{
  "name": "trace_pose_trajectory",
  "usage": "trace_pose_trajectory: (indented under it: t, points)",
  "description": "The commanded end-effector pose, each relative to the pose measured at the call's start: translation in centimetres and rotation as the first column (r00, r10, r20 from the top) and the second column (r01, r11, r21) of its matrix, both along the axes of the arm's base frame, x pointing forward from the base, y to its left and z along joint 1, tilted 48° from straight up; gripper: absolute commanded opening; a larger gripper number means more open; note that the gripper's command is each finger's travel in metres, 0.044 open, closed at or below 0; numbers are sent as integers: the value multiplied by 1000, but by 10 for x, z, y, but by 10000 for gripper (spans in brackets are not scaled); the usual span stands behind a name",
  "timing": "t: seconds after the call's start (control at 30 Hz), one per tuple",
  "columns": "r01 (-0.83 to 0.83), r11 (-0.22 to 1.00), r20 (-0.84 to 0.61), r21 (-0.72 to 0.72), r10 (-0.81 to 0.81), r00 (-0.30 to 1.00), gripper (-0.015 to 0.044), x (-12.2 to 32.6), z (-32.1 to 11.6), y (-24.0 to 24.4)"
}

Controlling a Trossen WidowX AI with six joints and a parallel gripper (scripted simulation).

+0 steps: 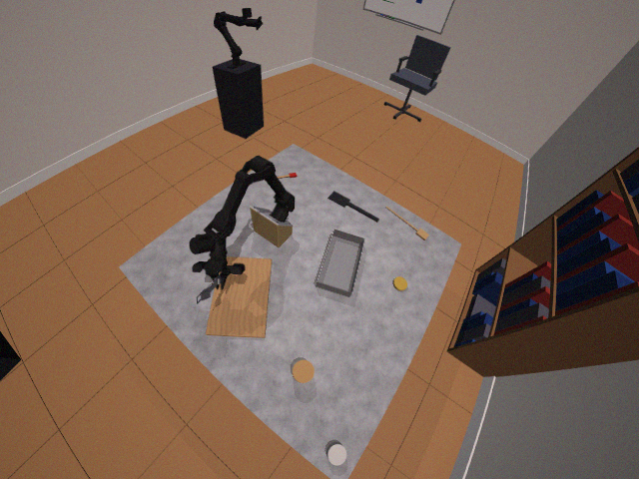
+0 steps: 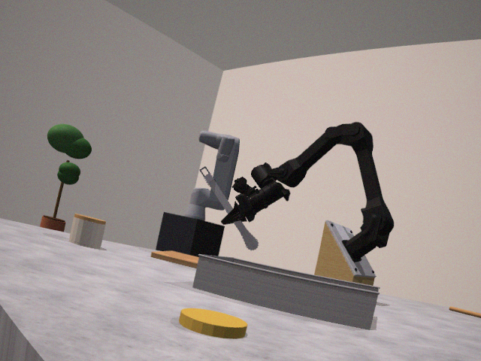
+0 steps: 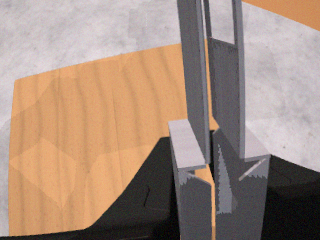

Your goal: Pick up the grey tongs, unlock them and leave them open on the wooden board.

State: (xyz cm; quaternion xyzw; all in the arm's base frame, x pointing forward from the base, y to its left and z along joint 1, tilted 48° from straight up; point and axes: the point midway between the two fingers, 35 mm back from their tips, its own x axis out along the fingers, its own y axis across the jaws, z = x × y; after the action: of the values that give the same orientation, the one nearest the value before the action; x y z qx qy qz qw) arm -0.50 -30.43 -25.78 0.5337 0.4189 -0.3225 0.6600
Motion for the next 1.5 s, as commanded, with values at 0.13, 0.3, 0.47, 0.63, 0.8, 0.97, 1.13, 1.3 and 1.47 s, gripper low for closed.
trace_pose_trajectory:
  t: [0.13, 0.3, 0.47, 0.63, 0.8, 0.97, 1.13, 1.3, 1.47]
  points:
    - [48, 992, 30, -115, -45, 999, -150, -3, 13, -1]
    - [73, 981, 50, -182, -65, 997, -150, -3, 21, 3]
    - [97, 964, 69, -247, -83, 994, -150, -4, 31, 7]
    - [119, 943, 88, -311, -96, 991, -150, -4, 42, 12]
    - [132, 925, 101, -355, -103, 990, -150, -4, 51, 15]
    - [132, 925, 101, -355, -103, 990, -150, -4, 51, 15]
    - [132, 925, 101, -355, -103, 990, -150, -4, 51, 15]
    - [132, 925, 101, -355, -103, 990, -150, -4, 51, 15]
    - [132, 925, 101, -355, -103, 990, -150, -4, 51, 15]
